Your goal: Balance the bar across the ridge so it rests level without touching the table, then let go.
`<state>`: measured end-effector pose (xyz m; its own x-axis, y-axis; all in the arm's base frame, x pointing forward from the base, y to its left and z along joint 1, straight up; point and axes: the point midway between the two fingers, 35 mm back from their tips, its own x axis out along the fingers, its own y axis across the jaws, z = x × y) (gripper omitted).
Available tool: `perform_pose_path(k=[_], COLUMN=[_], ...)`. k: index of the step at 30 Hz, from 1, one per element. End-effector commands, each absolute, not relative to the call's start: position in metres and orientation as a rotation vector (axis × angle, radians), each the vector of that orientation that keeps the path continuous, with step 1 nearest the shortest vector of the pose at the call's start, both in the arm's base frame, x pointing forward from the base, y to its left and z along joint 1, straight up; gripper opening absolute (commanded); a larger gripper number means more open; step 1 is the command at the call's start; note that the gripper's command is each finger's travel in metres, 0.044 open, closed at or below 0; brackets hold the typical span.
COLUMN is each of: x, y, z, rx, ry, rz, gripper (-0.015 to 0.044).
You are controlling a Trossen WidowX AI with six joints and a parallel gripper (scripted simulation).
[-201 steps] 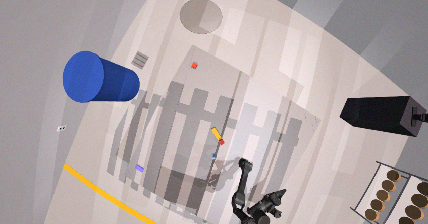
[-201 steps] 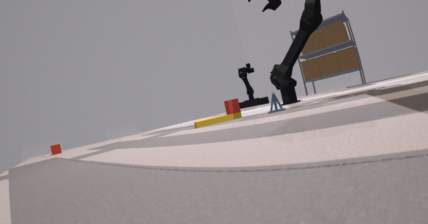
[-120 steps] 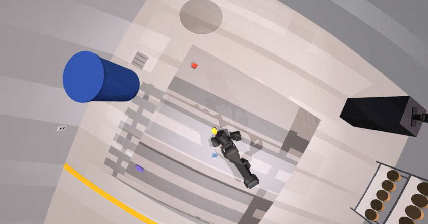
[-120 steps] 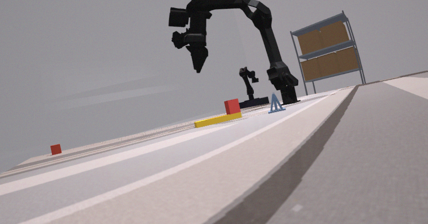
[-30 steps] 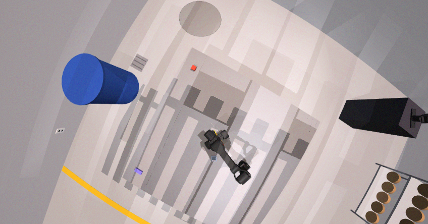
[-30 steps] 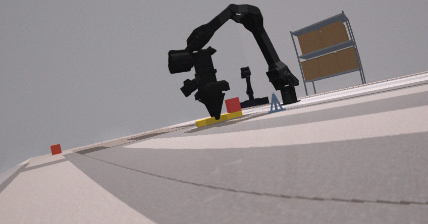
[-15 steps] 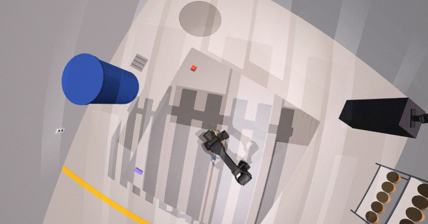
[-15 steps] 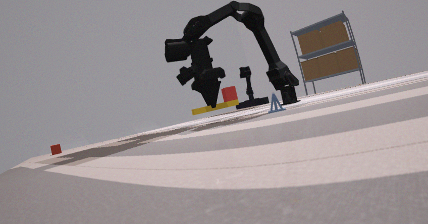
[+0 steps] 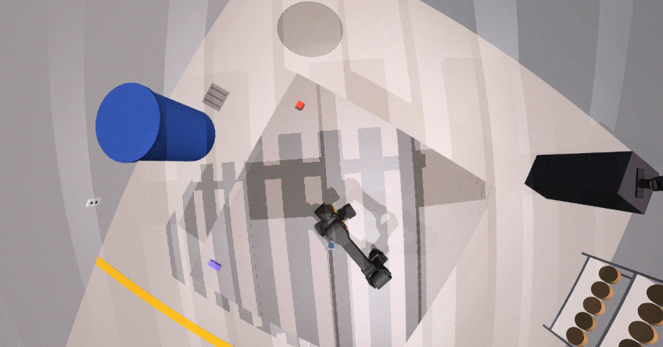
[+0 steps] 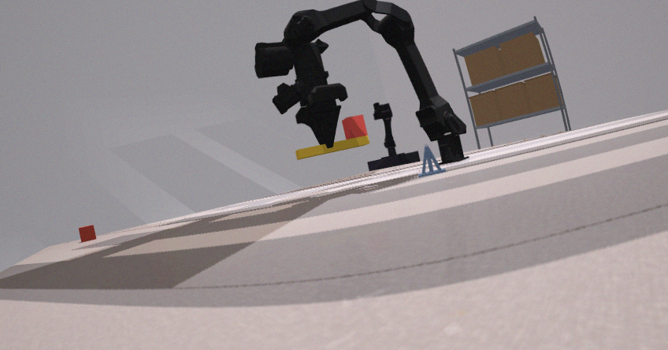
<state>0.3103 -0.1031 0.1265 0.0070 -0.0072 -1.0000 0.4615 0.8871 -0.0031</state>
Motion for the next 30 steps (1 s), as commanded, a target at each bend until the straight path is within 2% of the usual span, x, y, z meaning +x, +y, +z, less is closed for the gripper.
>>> perform_pose_path(k=[1, 8, 30], x=[0.311, 0.310, 0.295], y=[-0.103, -0.100, -0.016], z=[0.143, 0.149, 0.151], rx=[0.370, 0.377, 0.604], ry=[1.513, 1.512, 1.464], rz=[-0.374, -0.380, -0.592], gripper=[0.0000, 0.0000, 0.0000])
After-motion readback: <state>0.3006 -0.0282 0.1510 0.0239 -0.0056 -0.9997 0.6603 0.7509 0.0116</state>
